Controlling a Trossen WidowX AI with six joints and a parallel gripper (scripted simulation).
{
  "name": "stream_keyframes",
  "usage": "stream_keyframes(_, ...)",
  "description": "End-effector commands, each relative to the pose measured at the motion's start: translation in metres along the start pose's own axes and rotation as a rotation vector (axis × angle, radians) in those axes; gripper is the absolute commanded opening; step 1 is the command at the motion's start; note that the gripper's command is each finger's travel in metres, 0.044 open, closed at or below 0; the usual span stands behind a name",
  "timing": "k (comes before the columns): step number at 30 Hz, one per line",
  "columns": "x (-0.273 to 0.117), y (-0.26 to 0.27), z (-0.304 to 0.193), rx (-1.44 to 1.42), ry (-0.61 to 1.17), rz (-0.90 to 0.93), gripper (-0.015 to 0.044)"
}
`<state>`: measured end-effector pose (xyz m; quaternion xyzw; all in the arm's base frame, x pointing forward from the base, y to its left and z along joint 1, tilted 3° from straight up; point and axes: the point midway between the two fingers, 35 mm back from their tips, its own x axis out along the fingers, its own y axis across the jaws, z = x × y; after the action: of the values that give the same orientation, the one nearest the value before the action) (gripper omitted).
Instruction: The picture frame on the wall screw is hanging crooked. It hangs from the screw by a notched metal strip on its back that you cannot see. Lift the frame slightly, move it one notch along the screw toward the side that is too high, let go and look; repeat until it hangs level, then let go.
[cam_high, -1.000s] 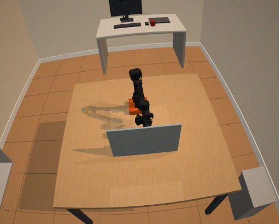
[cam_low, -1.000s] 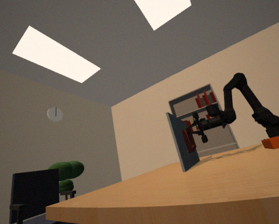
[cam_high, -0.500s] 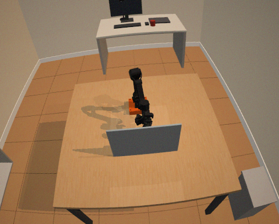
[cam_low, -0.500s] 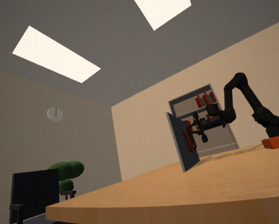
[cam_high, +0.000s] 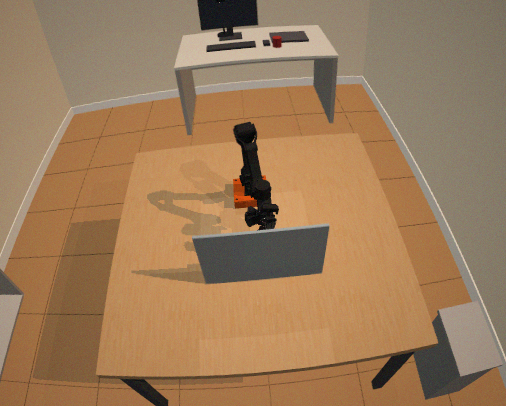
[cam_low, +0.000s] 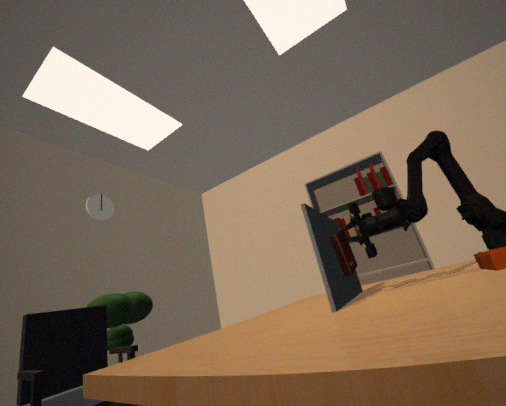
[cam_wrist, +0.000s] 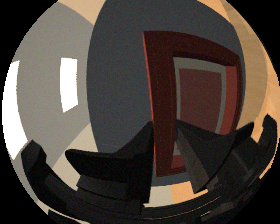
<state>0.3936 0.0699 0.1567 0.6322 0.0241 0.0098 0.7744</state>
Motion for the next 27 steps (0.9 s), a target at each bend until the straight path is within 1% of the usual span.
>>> stream_keyframes(1,0.0002,0.0073,-0.0001,0.001,-0.001,0.017,0.0000)
stream_keyframes(27,0.0002,0.0067,0.0003,0.001,-0.001,0.017,0.0000)
